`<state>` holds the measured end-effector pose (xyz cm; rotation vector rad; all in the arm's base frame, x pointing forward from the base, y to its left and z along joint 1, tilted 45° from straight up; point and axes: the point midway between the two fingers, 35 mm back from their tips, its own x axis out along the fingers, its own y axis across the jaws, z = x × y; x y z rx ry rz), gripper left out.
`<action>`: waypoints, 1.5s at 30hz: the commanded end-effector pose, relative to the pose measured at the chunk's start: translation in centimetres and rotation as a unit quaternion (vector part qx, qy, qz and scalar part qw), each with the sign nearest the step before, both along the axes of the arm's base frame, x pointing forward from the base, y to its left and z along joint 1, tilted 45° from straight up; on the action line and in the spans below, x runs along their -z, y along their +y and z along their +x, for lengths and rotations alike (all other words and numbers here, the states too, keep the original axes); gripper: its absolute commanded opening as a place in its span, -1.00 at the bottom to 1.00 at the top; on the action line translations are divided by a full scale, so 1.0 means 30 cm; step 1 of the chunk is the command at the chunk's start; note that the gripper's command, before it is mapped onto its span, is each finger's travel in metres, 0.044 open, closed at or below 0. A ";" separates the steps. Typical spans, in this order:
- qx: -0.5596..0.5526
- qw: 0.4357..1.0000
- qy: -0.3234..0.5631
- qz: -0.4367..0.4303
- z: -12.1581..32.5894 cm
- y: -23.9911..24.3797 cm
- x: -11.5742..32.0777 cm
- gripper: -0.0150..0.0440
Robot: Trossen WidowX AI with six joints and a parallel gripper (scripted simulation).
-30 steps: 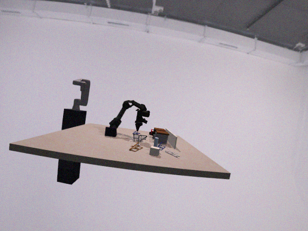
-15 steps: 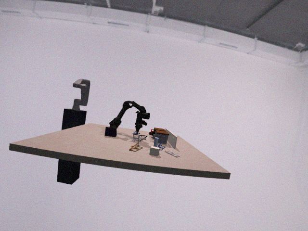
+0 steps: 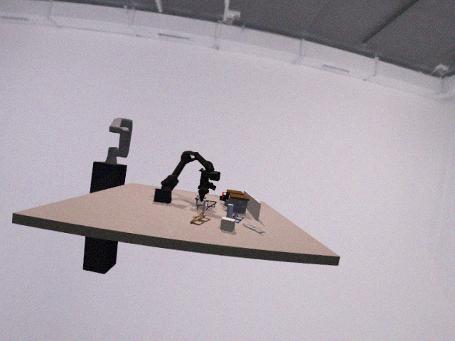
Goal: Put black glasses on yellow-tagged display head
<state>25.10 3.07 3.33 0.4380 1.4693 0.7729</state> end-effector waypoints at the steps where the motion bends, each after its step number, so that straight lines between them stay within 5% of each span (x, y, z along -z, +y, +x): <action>1: 0.002 1.000 0.002 0.003 -0.007 0.022 0.012 -0.08; 15: 0.001 1.000 0.002 0.004 -0.010 0.032 0.034 -0.08; 17: 0.000 1.000 0.000 0.001 -0.010 0.033 0.029 -0.26; 27: 0.000 1.000 0.000 0.001 -0.010 0.033 0.029 -0.49; 45: 0.001 1.000 0.001 -0.002 0.023 -0.094 -0.089 -0.49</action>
